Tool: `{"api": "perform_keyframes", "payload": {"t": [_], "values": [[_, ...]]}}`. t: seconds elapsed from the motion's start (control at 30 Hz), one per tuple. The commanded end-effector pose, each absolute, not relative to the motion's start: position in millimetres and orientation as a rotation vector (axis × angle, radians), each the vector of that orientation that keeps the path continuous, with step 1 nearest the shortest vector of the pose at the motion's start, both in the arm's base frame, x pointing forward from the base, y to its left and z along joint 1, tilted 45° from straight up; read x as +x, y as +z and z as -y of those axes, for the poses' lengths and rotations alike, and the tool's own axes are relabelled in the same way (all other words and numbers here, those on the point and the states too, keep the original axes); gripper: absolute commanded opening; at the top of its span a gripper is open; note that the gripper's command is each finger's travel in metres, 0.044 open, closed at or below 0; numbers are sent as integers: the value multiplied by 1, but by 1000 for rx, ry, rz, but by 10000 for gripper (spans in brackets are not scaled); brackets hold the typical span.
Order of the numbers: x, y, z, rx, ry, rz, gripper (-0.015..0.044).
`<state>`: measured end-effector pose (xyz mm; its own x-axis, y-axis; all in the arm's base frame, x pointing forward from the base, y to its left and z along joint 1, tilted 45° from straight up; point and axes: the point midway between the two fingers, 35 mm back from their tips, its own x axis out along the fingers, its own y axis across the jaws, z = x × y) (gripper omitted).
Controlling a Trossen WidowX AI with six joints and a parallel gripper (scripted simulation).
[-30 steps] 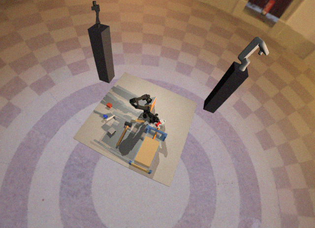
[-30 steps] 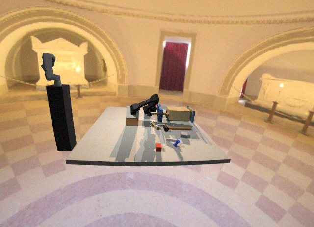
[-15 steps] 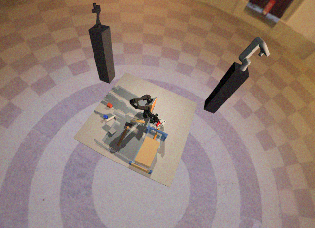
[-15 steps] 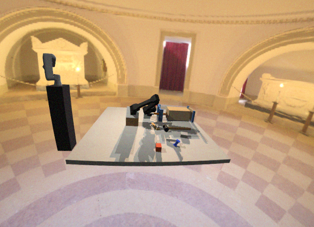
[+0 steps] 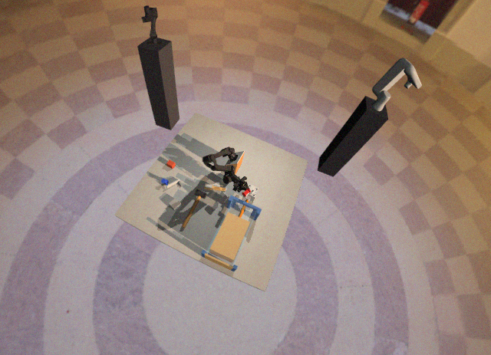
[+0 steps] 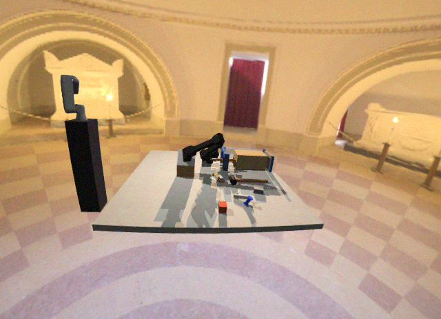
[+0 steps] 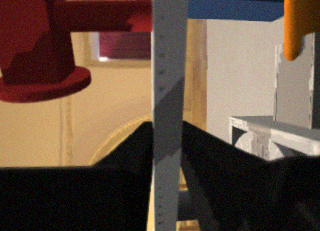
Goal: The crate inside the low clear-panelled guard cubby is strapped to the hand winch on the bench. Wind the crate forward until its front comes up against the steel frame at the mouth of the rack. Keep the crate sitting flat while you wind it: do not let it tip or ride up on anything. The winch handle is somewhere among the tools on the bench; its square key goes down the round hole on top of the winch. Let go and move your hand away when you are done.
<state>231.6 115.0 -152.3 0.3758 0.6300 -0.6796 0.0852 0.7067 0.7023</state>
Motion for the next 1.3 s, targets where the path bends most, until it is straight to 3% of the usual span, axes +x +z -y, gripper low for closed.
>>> {"api": "perform_keyframes", "payload": {"t": [0.0,1.27], "values": [[229,-154,-115,742,392,-1155,0],[230,-159,-111,743,388,-1147,0]]}}
